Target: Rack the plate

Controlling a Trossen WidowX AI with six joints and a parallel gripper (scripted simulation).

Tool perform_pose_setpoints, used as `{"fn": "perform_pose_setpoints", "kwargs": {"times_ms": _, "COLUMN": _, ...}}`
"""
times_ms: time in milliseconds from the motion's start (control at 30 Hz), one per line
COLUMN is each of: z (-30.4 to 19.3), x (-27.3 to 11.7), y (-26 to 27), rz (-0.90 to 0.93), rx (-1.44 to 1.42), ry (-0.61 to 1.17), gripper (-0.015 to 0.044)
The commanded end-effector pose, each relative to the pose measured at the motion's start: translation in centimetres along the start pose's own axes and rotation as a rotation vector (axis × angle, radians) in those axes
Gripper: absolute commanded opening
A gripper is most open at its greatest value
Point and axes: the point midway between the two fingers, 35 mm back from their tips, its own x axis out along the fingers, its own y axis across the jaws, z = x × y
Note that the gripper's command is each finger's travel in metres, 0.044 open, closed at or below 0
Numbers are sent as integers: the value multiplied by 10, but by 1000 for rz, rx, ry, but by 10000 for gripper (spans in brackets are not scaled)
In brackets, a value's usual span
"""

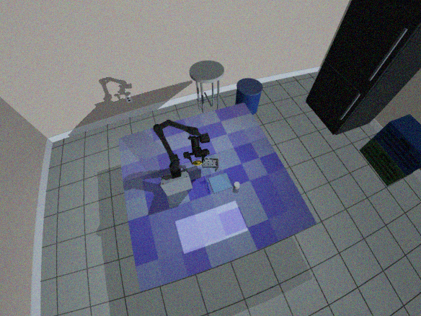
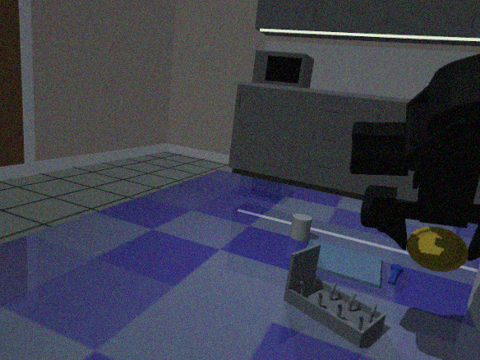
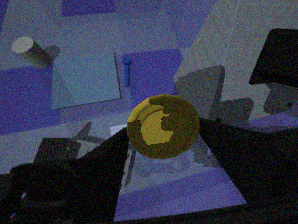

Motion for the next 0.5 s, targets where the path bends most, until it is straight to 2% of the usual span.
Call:
{"fn": "perform_pose_setpoints", "kwargs": {"times_ms": 0, "z": 2, "x": 9, "y": 2, "rz": 22, "rx": -46, "ry": -89, "gripper": 0}}
{"fn": "perform_pose_setpoints", "kwargs": {"times_ms": 467, "z": 3, "x": 26, "y": 13, "rz": 144, "rx": -197, "ry": -344, "gripper": 0}}
